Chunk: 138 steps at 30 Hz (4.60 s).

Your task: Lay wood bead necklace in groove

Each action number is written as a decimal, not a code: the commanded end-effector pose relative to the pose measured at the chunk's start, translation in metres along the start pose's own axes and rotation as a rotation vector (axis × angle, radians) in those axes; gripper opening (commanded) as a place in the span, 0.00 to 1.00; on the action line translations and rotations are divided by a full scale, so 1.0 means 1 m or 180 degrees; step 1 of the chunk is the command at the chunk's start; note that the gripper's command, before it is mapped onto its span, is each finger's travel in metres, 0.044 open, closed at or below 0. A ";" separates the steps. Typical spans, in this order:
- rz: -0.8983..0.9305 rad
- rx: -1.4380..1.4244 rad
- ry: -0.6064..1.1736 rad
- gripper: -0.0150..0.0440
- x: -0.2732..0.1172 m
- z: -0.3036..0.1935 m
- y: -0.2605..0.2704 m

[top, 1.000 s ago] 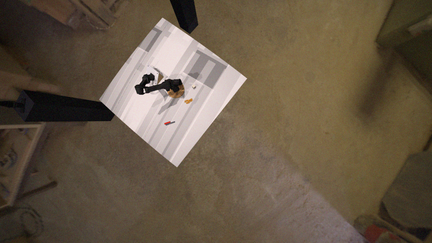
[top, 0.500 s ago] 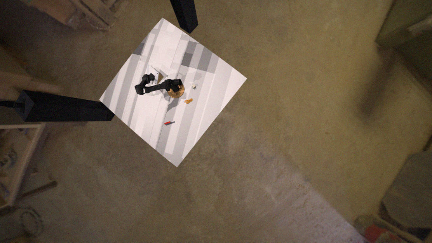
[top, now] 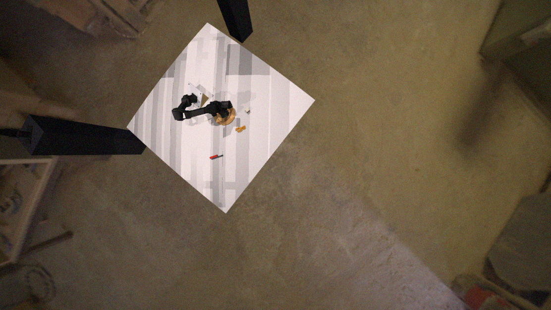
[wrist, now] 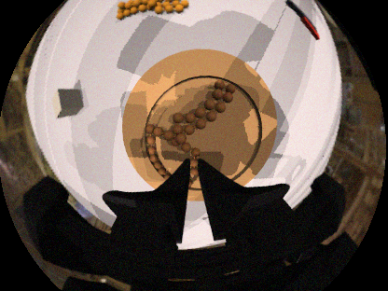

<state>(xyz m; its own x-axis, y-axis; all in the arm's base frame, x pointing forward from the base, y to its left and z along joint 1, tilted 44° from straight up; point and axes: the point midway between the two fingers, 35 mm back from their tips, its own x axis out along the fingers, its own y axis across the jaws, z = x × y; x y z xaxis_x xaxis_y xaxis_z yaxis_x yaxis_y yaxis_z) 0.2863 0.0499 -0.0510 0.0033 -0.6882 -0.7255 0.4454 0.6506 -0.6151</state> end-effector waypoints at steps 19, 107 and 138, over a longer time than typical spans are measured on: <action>-0.0010 -0.0009 -0.0011 0.25 -0.025 0.000 -0.001; -0.0024 -0.0014 -0.0011 1.00 -0.025 0.009 -0.069; -0.0009 -0.5320 -0.0005 0.46 -0.037 -0.012 0.030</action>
<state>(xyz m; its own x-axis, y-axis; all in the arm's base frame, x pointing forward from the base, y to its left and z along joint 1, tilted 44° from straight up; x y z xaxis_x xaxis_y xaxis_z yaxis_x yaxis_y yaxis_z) 0.2880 0.0976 -0.0446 0.0076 -0.6936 -0.7203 -0.9299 0.2599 -0.2601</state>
